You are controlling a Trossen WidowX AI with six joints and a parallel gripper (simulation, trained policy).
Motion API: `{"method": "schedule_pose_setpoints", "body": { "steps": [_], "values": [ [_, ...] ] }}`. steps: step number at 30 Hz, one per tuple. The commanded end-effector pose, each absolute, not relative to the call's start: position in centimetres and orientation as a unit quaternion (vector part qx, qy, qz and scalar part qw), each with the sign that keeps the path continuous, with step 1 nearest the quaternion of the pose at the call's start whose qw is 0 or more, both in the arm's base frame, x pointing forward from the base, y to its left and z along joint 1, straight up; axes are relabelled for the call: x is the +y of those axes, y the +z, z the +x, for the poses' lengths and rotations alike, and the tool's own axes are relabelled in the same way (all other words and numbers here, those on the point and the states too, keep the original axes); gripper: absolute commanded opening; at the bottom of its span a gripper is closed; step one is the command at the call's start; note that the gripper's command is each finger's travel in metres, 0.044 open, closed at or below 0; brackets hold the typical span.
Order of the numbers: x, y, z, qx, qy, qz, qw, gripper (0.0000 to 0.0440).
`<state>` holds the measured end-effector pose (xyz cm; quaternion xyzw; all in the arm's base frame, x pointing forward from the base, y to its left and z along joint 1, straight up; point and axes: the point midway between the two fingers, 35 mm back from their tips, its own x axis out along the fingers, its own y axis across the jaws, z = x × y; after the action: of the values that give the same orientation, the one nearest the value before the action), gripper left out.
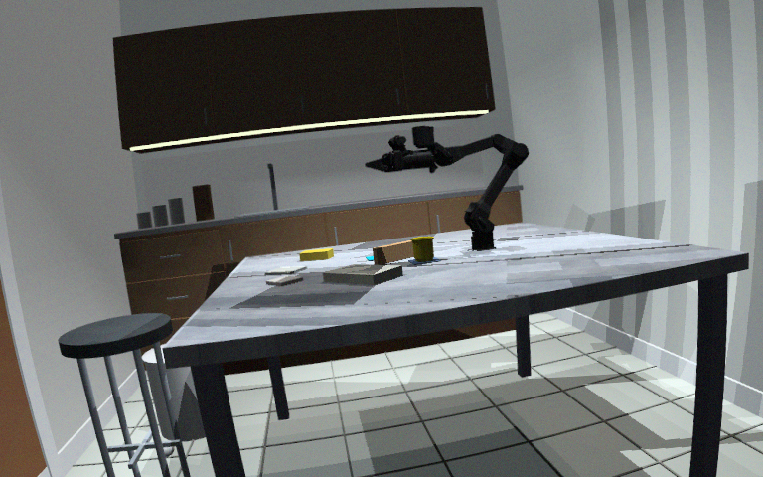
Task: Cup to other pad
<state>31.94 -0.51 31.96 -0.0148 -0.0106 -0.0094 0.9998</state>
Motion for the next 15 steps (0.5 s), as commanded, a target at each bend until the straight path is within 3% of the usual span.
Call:
{"method": "schedule_pose_setpoints", "body": {
  "steps": [1, 12, 15],
  "values": [
    [-0.4, 32.0, 31.9, -0.009, -0.008, -0.014, 1.000, 0.0374],
    [0.5, 31.7, 31.3, 0.028, 0.011, 0.011, 0.999, 0.0088],
    [0.8, 31.6, 31.2, 0.044, 0.016, 0.023, 0.999, 0.0074]
  ]
}}
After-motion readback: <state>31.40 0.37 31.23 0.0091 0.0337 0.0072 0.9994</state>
